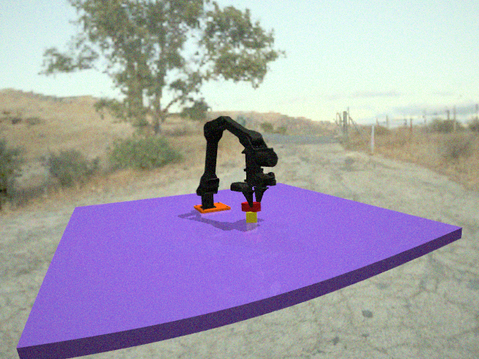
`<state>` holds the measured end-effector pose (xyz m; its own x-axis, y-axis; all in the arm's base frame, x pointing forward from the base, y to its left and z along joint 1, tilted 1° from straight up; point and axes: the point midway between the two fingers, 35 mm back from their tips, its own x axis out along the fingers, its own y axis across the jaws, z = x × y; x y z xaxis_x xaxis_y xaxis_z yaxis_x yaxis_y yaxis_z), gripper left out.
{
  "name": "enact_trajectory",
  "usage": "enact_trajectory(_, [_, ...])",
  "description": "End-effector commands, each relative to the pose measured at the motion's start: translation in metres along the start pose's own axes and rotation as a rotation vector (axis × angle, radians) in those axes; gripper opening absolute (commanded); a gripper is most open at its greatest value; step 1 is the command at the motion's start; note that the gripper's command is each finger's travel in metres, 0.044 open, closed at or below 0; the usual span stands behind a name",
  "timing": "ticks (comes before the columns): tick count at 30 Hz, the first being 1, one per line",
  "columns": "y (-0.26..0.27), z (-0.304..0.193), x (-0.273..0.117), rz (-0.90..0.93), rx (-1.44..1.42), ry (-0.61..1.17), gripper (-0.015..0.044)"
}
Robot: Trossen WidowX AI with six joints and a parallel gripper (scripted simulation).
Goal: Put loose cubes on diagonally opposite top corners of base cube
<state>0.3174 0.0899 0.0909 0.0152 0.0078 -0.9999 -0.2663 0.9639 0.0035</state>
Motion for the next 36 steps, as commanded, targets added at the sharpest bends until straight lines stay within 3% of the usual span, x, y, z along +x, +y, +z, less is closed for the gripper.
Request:
enact_trajectory(1, [0.0007, -0.0008, 0.0021, 0.004, 0.004, 0.004, 0.0105])
enact_trajectory(22, [0.0007, -0.0008, 0.0036, 0.004, 0.004, 0.004, 0.0105])
enact_trajectory(26, [0.0007, -0.0008, 0.0036, 0.004, 0.004, 0.004, 0.0205])
enact_trajectory(36, [0.0000, -0.0008, -0.0062, 0.000, 0.000, 0.003, 0.0205])
